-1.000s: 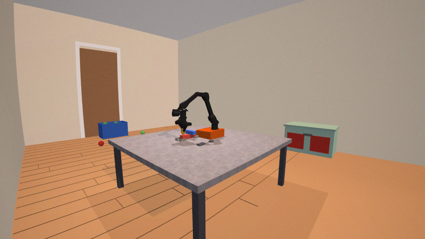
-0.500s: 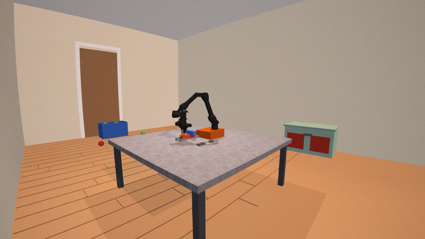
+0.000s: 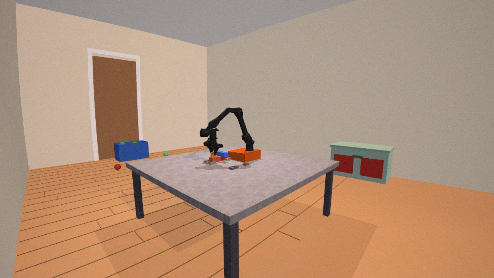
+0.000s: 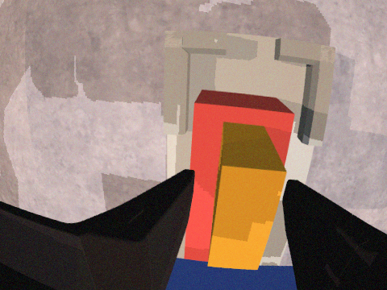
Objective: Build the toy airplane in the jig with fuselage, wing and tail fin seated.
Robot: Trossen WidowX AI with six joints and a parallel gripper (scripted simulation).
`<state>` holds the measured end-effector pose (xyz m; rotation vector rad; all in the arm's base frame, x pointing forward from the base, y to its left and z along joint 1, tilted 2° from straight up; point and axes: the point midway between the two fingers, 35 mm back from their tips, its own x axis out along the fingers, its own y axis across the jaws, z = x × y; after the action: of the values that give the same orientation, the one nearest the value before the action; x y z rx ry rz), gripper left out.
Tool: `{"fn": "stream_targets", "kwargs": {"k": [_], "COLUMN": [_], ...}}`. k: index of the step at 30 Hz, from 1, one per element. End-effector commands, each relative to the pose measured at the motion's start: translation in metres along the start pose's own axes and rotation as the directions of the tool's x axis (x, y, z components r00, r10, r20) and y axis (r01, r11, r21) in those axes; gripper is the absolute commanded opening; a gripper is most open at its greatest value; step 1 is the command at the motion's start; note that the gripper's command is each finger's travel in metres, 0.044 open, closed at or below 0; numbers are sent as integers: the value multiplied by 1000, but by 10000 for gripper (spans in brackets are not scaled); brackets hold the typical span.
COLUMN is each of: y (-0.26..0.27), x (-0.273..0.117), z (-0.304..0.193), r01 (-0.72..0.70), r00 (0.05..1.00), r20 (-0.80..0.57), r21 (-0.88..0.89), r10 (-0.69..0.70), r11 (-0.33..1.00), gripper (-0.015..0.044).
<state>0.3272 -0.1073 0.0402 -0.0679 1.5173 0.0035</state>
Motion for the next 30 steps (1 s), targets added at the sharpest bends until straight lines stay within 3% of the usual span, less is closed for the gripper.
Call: {"fn": "stream_targets", "kwargs": {"k": [1,9,16,30], "y": [0,0,0,-2], "x": [0,-2,-89,-91], "z": [0,0,1,5], "r01": [1,1,1,1], "r00": [1000,1000,1000,1000], "r20": [0,0,-2,-2], "r21": [0,0,-3,-3], "r10": [-1,-1,-1,-1], "r11": [1000,1000,1000,1000], "gripper": [260,260,260,260]}}
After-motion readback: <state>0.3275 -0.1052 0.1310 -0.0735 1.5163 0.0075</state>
